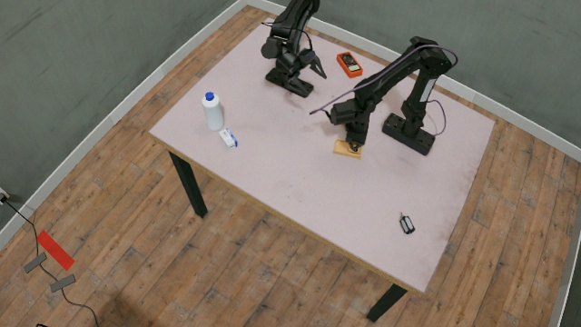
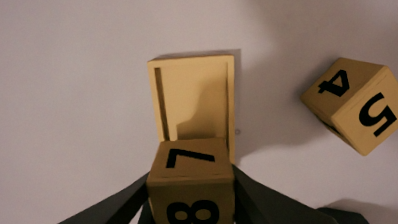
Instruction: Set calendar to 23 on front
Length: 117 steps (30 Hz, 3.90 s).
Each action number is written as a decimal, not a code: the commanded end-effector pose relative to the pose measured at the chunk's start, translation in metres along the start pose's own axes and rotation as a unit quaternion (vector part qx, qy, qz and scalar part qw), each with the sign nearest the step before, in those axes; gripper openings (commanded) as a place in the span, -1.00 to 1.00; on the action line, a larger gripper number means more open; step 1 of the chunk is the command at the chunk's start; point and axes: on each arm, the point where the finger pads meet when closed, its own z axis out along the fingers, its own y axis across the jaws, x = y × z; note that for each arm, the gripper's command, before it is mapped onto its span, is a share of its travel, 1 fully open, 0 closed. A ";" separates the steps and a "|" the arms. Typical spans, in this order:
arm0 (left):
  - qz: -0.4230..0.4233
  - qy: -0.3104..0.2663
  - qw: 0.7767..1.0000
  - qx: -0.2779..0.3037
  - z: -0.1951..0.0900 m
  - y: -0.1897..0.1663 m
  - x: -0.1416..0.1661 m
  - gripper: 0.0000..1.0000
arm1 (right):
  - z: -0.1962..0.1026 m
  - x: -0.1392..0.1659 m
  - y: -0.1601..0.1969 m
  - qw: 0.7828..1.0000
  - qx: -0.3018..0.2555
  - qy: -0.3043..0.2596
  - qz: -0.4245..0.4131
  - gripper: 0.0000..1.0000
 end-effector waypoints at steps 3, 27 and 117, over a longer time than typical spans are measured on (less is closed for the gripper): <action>-0.001 -0.006 1.000 -0.001 0.001 -0.001 -0.003 -0.20 | -0.002 -0.006 0.002 1.000 -0.006 -0.006 0.000 1.00; 0.000 -0.013 1.000 0.002 0.020 -0.003 -0.006 -0.20 | -0.002 -0.006 0.002 1.000 -0.006 -0.006 0.000 1.00; 0.001 0.002 1.000 0.007 -0.065 -0.001 -0.004 0.38 | -0.073 0.000 0.042 0.970 0.184 0.115 0.108 1.00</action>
